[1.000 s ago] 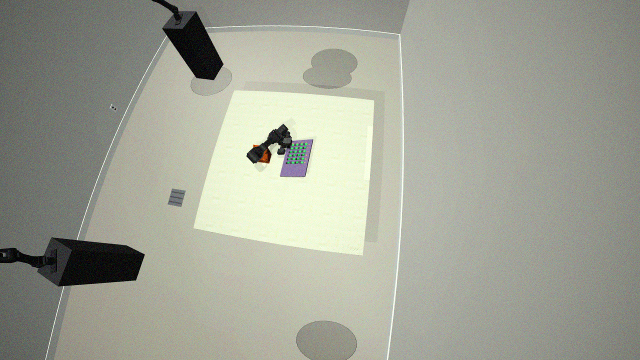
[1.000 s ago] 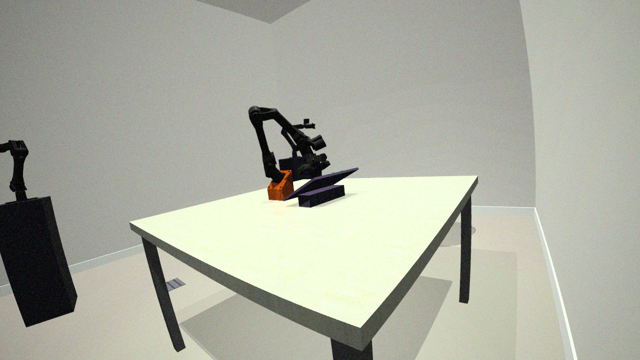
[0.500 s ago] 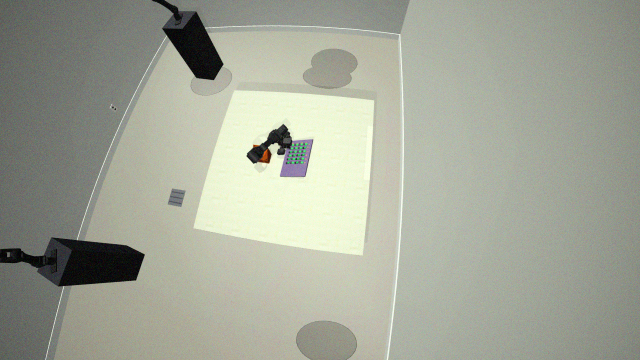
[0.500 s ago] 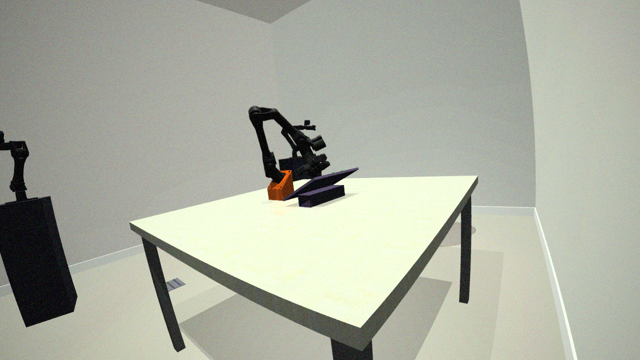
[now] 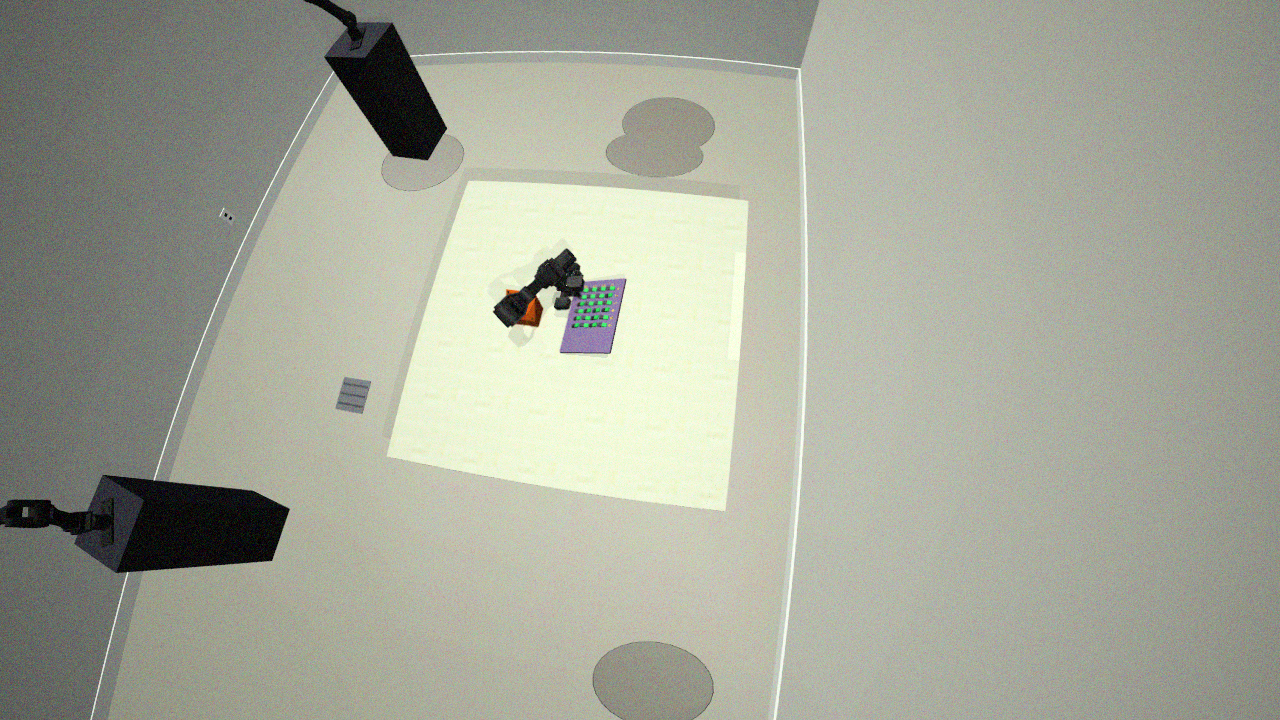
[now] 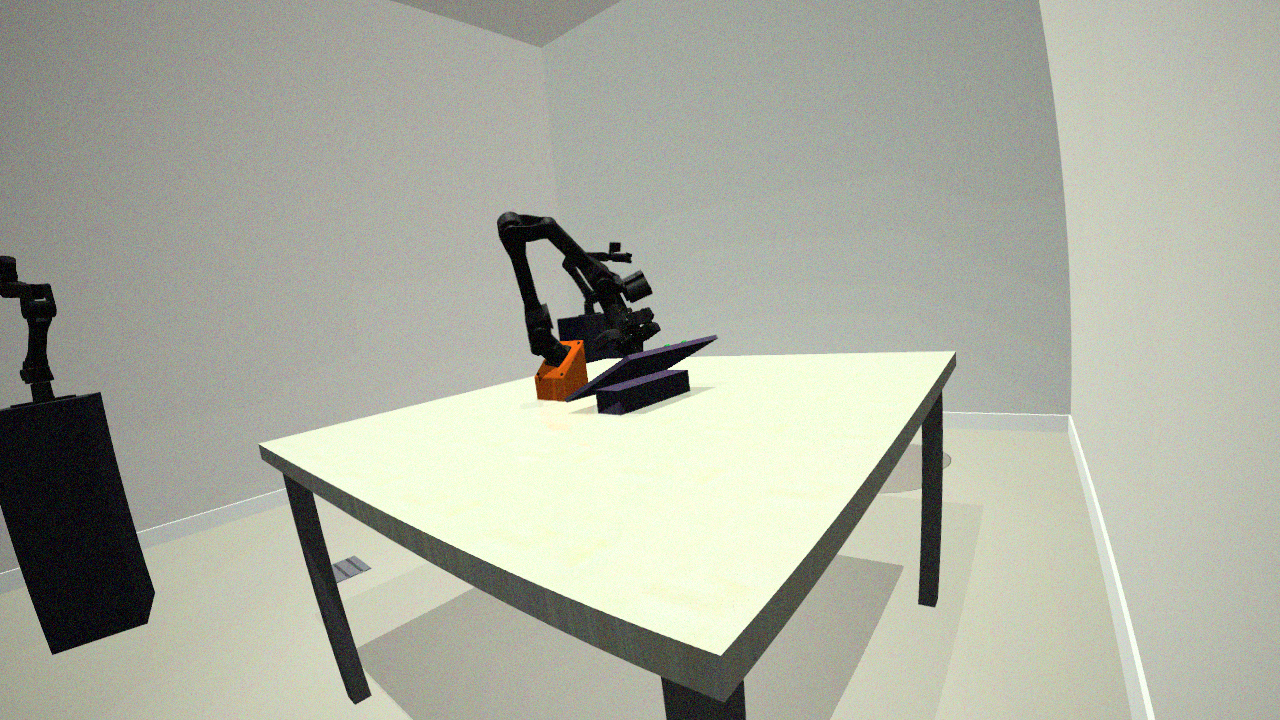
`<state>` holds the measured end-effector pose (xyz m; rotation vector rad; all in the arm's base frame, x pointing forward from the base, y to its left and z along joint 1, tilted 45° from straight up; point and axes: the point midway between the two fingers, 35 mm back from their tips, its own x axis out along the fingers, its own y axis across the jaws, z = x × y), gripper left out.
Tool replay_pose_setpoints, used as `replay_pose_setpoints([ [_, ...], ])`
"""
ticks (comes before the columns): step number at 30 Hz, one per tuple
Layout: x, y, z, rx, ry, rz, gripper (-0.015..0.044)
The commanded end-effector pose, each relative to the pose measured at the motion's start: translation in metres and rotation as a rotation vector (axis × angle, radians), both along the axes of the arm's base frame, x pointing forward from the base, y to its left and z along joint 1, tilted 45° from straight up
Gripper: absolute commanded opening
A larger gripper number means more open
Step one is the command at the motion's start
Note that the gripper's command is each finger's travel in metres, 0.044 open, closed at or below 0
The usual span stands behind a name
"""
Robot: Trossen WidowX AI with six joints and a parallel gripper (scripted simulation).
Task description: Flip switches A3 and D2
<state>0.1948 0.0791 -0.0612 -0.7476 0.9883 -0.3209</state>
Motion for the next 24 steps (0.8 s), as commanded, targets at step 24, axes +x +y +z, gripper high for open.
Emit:
replay_pose_setpoints([
  [24,0.0018,-0.0029,-0.0021,-0.005,0.0,0.004,0.0],
])
